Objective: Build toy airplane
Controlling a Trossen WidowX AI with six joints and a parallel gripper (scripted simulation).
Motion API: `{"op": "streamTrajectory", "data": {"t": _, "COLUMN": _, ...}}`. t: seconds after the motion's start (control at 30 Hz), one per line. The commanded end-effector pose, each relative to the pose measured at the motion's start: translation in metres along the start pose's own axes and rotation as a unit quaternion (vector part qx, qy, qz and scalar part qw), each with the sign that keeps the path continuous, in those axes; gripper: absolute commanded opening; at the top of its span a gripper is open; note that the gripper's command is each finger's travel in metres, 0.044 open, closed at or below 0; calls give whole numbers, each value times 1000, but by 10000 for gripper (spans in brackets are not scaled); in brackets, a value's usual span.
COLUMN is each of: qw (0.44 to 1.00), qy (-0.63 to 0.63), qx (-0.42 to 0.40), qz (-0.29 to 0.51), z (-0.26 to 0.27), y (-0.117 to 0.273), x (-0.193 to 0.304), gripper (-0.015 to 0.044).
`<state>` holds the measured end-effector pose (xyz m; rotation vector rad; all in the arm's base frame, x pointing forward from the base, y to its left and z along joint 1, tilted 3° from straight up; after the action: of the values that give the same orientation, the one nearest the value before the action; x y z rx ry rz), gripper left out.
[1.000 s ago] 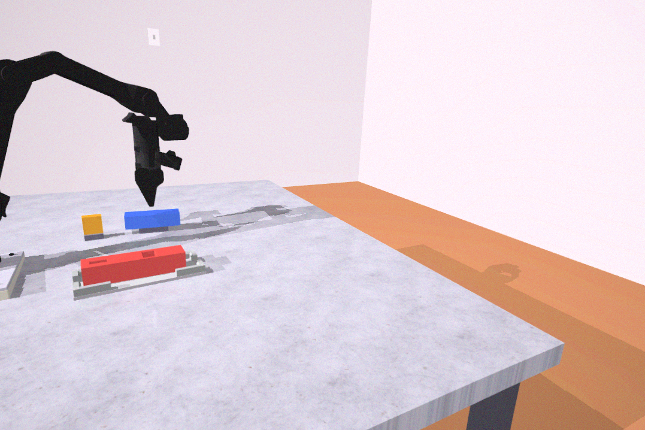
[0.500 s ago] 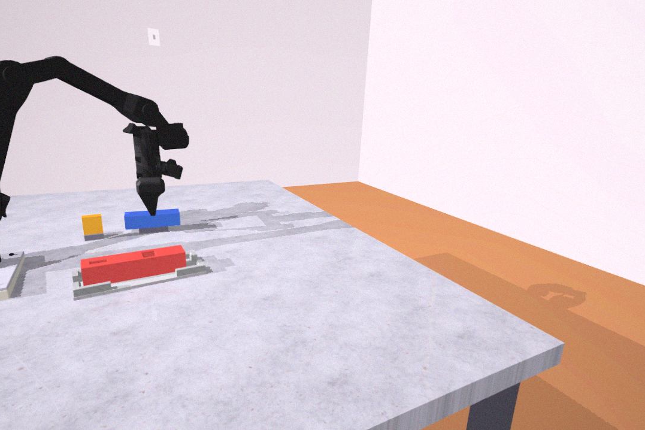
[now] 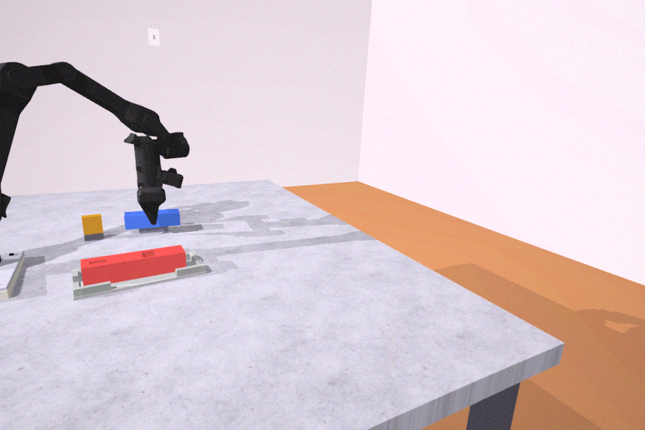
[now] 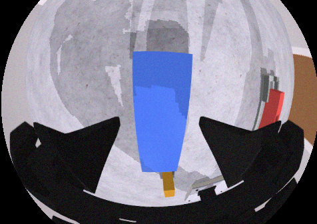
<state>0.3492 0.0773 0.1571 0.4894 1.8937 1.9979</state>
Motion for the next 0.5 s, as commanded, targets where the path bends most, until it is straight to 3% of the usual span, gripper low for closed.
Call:
{"op": "streamTrajectory", "data": {"t": 0.0, "qw": 1000, "qy": -3, "qx": -2, "qz": 1, "z": 0, "y": -7, "x": 1, "gripper": 440}}
{"op": "streamTrajectory", "data": {"t": 0.1, "qw": 1000, "qy": -3, "qx": -2, "qz": 1, "z": 0, "y": -9, "x": 1, "gripper": 440}}
{"op": "streamTrajectory", "data": {"t": 0.43, "qw": 1000, "qy": -3, "qx": -2, "qz": 1, "z": 0, "y": -9, "x": 1, "gripper": 177}}
{"op": "streamTrajectory", "data": {"t": 0.47, "qw": 1000, "qy": -3, "qx": -2, "qz": 1, "z": 0, "y": -9, "x": 1, "gripper": 171}}
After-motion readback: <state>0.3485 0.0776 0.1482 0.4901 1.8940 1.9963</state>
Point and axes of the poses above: the point midway between the two fingers, 35 mm back from their tips, its own y axis back along the fingers, its own z axis across the jaws, x = y × z, the point moved 10 cm from there along y, back along the fingers, and after that the axes turned 13 degrees about -y, right-handed, at the moved point
